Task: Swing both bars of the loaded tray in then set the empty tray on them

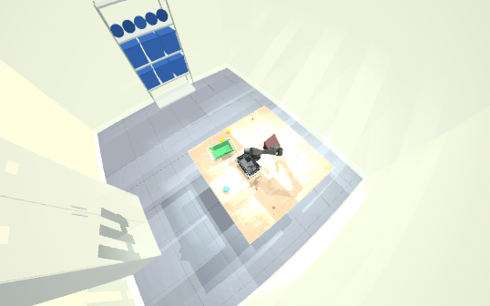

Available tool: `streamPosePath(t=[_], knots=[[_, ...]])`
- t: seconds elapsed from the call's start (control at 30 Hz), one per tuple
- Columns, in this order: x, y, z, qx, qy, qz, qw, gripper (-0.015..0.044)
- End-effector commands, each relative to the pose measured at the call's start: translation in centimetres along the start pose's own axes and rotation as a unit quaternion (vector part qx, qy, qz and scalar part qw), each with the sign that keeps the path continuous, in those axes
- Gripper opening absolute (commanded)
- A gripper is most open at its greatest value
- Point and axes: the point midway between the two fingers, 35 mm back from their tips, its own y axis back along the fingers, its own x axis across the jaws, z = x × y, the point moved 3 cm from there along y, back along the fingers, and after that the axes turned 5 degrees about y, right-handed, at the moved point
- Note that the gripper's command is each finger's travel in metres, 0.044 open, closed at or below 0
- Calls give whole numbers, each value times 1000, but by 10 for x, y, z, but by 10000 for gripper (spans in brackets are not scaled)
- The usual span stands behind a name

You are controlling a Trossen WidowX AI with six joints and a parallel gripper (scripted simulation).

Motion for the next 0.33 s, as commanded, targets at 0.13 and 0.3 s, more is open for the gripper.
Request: streamPosePath(t=[0.13, 0.3], knots=[[4, 54, 0, 10, -21, -21, 999, 440], [5, 55, 0, 9, -25, -23, 999, 440]])
